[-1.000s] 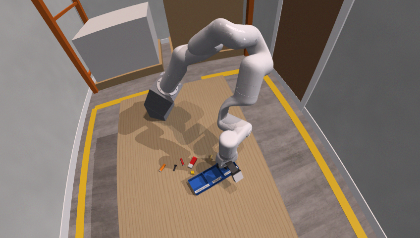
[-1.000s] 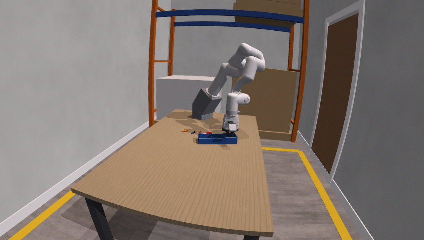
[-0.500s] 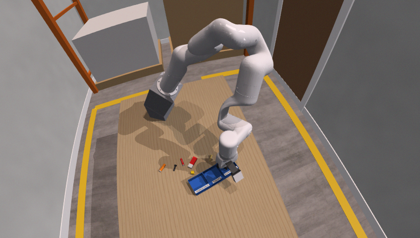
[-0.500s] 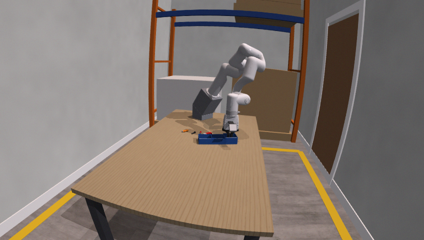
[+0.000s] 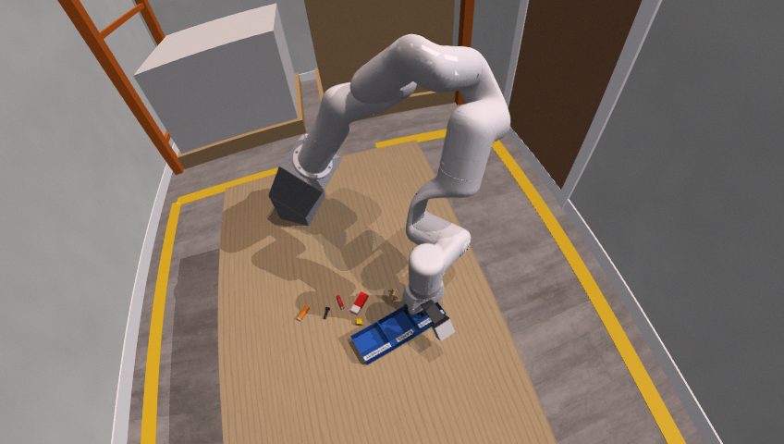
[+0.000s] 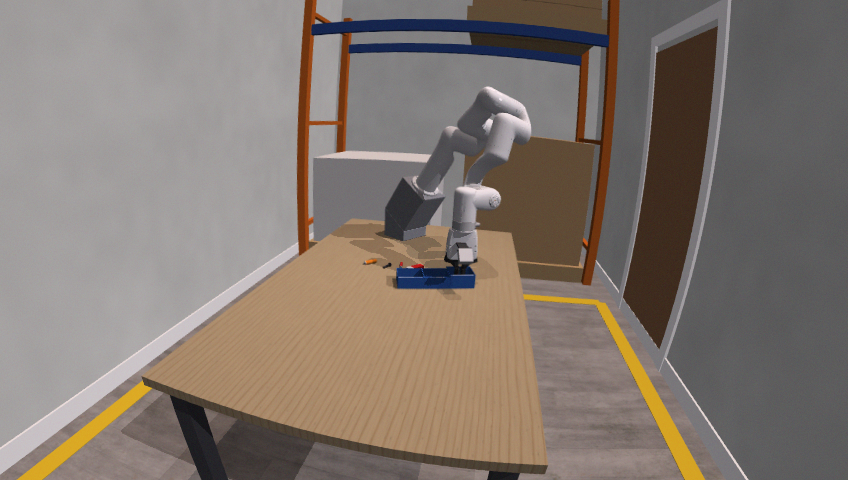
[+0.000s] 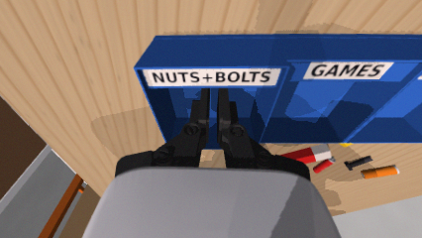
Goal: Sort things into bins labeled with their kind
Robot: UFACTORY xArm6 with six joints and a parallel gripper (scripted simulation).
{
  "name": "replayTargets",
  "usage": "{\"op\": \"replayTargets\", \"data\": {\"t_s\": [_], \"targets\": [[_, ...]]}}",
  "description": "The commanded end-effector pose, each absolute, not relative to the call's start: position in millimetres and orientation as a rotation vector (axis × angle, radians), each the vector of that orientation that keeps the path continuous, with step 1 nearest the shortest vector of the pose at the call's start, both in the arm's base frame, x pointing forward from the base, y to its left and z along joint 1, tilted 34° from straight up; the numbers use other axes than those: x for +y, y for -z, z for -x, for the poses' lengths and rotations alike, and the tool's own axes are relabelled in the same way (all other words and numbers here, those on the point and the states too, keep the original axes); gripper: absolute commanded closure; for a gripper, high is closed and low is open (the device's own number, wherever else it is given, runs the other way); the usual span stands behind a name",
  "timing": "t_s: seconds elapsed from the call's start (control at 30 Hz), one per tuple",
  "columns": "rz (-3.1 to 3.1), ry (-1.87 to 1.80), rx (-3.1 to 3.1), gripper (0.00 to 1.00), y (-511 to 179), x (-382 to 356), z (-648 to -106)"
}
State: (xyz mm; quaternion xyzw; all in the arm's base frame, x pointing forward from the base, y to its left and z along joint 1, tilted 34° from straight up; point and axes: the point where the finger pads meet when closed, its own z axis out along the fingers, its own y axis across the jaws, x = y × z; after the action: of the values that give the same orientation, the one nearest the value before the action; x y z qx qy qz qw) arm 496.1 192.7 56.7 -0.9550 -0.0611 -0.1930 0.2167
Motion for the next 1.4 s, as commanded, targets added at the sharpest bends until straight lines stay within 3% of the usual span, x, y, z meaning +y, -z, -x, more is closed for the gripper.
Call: {"op": "replayTargets", "data": {"t_s": [0.0,1.37], "targets": [[2.645,0.538,-0.169,0.93,-57.9,192.6,-497.0],[2.645,0.538,-0.169,0.93,-96.7,172.2,-481.0]]}}
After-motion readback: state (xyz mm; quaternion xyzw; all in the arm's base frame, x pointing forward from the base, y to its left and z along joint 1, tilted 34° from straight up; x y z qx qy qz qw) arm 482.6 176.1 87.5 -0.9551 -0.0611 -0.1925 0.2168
